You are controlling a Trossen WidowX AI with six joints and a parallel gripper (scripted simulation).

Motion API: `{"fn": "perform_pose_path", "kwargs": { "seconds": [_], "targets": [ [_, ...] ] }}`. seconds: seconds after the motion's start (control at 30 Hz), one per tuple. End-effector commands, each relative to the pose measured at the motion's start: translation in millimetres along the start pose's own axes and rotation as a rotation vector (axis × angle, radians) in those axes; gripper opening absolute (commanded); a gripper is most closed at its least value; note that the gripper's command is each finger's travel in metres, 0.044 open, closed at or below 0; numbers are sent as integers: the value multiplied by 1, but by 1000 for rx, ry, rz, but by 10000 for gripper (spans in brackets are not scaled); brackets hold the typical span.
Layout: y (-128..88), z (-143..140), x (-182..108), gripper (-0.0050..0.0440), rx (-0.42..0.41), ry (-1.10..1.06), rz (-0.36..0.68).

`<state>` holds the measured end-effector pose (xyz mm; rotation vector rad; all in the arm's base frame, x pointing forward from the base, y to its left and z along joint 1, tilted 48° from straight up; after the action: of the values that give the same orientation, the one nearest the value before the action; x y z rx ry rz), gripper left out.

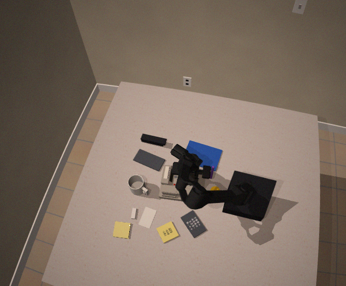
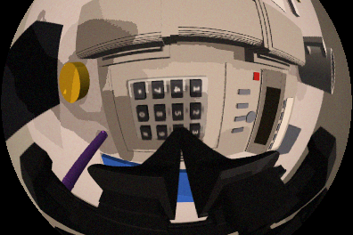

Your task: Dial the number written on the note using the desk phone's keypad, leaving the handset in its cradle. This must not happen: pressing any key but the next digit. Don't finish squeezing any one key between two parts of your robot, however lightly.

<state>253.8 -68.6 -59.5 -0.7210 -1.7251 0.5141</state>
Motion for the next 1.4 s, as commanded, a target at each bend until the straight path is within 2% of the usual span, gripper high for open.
{"fn": "perform_pose_path", "kwargs": {
  "seconds": [0.0, 0.37, 0.57, 0.77, 0.9, 1.37],
  "targets": [
    [2, 1, 0, -50, 4, 3, -5],
    [2, 1, 0, -50, 4, 3, -5],
    [-28, 1, 0, -50, 4, 3, -5],
    [-28, 1, 0, -50, 4, 3, -5],
    [-28, -17, 16, -50, 4, 3, -5],
    [-16, -17, 16, -50, 4, 3, -5]
  ]
}}
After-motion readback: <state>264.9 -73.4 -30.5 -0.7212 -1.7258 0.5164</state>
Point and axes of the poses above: the point midway between the two fingers, 35 mm back from their tips, its own y axis out along the fingers, its own z axis across the jaws, x = y × z, the point moved 6 cm from there along -y, back along the fingers, and after that the axes turned 12 degrees about -y, right-handed, at the moved point
